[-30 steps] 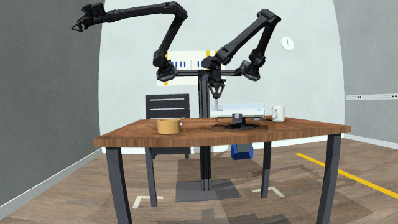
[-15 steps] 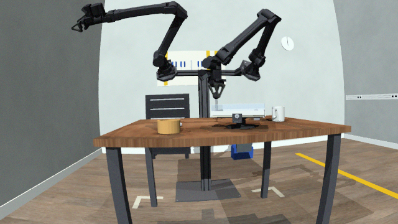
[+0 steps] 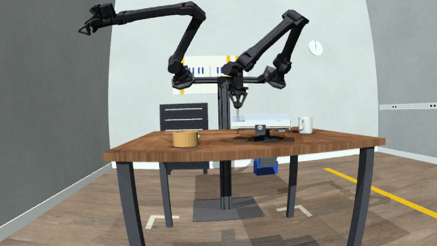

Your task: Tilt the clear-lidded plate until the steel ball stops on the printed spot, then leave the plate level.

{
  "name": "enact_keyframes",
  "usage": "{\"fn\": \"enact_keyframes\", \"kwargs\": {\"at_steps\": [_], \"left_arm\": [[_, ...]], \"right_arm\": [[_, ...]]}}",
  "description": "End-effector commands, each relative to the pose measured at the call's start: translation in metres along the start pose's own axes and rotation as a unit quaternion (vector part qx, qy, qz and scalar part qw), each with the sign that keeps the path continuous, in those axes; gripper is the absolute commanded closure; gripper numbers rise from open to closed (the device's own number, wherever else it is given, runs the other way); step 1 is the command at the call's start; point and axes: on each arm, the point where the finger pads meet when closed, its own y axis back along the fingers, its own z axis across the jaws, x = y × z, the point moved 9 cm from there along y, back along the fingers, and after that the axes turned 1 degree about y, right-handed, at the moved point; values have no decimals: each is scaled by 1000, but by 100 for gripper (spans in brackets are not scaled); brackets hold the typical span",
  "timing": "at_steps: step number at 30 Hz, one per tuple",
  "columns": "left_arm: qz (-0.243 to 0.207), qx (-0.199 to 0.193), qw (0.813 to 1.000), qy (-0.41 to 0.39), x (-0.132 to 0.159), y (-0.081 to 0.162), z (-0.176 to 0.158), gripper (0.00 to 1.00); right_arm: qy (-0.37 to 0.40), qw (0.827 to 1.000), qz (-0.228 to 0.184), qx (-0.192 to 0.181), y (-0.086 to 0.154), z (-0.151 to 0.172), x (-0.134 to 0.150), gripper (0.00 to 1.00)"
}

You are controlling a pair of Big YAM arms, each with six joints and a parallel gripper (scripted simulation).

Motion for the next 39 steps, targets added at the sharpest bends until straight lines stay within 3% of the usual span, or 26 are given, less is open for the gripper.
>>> {"fn": "enact_keyframes", "kwargs": {"at_steps": [1,39], "left_arm": [[14,1,1000,0,13,-10,5,100],[18,3,1000,-4,13,-15,-1,100]], "right_arm": [[1,999,-38,8,7,-8,-31,0],[1,999,-38,8,7,-8,-31,0]]}}
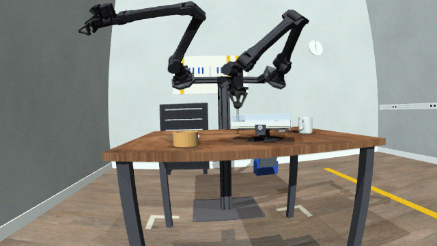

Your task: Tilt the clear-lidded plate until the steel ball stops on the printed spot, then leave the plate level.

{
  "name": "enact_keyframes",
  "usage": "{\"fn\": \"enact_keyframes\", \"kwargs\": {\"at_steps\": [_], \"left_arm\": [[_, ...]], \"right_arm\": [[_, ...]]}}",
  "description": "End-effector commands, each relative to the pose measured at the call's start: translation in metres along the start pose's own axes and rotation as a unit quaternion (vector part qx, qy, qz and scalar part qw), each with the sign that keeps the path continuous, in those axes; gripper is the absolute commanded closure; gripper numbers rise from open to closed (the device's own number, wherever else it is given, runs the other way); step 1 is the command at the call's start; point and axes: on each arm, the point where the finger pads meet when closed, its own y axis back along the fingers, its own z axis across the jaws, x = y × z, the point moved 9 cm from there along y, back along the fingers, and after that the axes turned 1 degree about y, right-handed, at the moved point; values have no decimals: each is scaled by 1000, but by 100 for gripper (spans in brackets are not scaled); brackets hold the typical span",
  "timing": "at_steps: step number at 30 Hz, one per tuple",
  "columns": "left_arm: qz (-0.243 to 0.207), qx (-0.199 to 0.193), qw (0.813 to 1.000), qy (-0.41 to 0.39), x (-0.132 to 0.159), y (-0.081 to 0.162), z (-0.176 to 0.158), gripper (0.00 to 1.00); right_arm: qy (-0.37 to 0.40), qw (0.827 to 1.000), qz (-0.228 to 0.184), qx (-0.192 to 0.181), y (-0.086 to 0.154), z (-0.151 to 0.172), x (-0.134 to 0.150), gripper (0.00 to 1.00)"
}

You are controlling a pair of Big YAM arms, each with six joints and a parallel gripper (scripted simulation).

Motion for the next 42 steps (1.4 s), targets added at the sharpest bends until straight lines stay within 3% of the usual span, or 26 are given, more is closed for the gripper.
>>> {"fn": "enact_keyframes", "kwargs": {"at_steps": [1,42], "left_arm": [[18,3,1000,-4,13,-15,-1,100],[17,2,1000,3,-8,-11,6,100]], "right_arm": [[1,999,-38,8,7,-8,-31,0],[1,999,-38,8,7,-8,-31,0]]}}
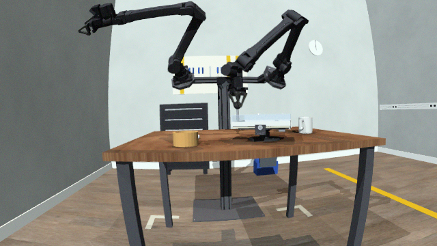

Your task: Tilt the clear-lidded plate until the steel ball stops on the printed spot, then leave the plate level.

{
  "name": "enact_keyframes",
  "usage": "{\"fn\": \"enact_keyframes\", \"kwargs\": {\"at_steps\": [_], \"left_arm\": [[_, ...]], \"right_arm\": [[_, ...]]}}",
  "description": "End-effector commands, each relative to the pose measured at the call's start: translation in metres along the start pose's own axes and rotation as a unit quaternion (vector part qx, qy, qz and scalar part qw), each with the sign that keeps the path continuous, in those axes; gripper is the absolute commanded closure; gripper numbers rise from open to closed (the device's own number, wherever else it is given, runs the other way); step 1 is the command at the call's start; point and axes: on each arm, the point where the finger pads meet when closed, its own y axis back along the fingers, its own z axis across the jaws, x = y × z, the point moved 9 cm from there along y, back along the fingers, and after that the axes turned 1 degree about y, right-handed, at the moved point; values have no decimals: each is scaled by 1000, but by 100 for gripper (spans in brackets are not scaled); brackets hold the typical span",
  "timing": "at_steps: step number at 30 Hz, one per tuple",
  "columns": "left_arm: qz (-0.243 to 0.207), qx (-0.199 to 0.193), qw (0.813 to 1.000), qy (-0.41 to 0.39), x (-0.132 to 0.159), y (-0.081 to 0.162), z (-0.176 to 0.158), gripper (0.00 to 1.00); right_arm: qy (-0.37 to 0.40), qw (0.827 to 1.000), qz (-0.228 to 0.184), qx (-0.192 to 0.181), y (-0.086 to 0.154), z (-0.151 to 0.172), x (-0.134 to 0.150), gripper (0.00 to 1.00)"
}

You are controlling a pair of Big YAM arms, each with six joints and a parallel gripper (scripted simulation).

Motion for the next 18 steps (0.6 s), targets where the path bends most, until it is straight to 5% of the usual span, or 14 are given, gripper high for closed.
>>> {"fn": "enact_keyframes", "kwargs": {"at_steps": [1,18], "left_arm": [[9,1,1000,4,-7,-9,7,100],[-6,3,1000,-13,-22,8,-2,100]], "right_arm": [[1,999,-38,8,7,-8,-31,0],[1,999,-38,8,7,-8,-31,0]]}}
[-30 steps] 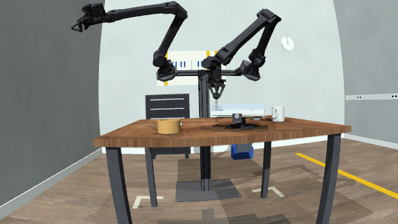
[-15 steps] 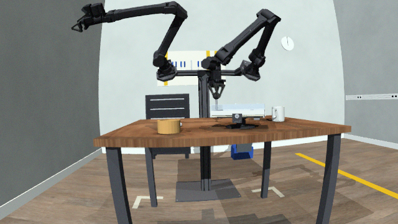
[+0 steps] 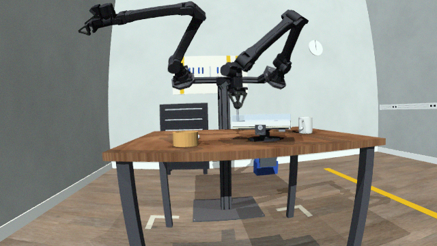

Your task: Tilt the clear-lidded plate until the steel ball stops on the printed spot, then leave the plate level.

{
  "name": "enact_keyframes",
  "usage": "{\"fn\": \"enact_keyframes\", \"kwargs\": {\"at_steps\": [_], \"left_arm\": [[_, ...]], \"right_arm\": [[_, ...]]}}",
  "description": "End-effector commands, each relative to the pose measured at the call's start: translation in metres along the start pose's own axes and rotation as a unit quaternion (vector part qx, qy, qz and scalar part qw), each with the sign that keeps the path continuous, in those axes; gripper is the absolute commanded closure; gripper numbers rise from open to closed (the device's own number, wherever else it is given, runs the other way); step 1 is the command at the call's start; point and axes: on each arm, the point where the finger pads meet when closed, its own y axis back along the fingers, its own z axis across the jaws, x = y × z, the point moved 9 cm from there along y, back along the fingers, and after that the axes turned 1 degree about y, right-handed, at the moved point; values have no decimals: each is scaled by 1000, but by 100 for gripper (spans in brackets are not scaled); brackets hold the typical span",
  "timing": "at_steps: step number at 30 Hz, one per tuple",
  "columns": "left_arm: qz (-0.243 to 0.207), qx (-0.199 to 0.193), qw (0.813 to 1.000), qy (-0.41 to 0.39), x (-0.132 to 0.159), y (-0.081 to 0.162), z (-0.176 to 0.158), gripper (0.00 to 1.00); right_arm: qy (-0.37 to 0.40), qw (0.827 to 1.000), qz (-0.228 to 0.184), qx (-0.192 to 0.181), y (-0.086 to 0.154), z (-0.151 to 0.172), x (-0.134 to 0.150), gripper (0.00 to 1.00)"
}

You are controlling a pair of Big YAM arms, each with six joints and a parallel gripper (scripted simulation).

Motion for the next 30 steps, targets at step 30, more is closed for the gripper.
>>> {"fn": "enact_keyframes", "kwargs": {"at_steps": [30], "left_arm": [[-19,1,1000,-8,-27,12,1,100]], "right_arm": [[1,999,-38,8,7,-8,-31,0]]}}
